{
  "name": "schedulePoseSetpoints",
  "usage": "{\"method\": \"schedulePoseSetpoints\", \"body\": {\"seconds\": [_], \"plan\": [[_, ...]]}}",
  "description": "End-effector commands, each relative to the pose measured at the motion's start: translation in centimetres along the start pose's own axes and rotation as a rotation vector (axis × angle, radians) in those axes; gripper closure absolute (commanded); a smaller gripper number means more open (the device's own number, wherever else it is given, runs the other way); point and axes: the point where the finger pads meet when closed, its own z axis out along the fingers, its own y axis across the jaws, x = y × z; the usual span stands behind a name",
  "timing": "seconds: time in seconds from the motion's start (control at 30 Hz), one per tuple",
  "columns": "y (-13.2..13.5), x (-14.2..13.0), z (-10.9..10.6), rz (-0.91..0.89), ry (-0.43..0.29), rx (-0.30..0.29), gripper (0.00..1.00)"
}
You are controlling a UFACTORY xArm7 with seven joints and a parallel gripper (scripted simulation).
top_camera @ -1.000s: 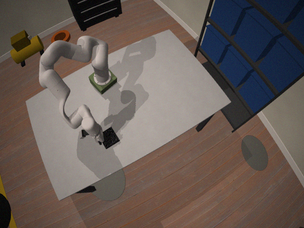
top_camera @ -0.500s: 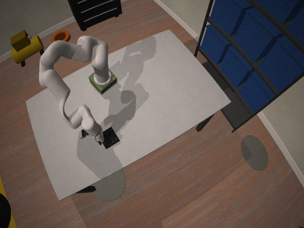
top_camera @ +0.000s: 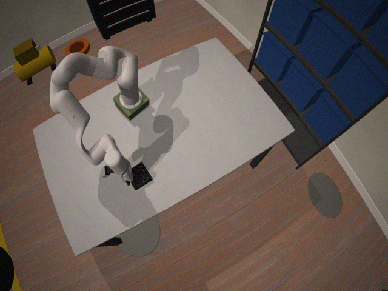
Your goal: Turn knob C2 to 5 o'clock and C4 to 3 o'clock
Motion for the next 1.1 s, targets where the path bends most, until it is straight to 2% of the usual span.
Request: {"method": "schedulePoseSetpoints", "body": {"seconds": [0.0, 1.07], "plan": [[-0.12, 0.02, 0.17, 0.0, 0.001, 0.003, 0.81], [-0.12, 0.02, 0.46, 0.0, 0.001, 0.003, 0.81]]}}
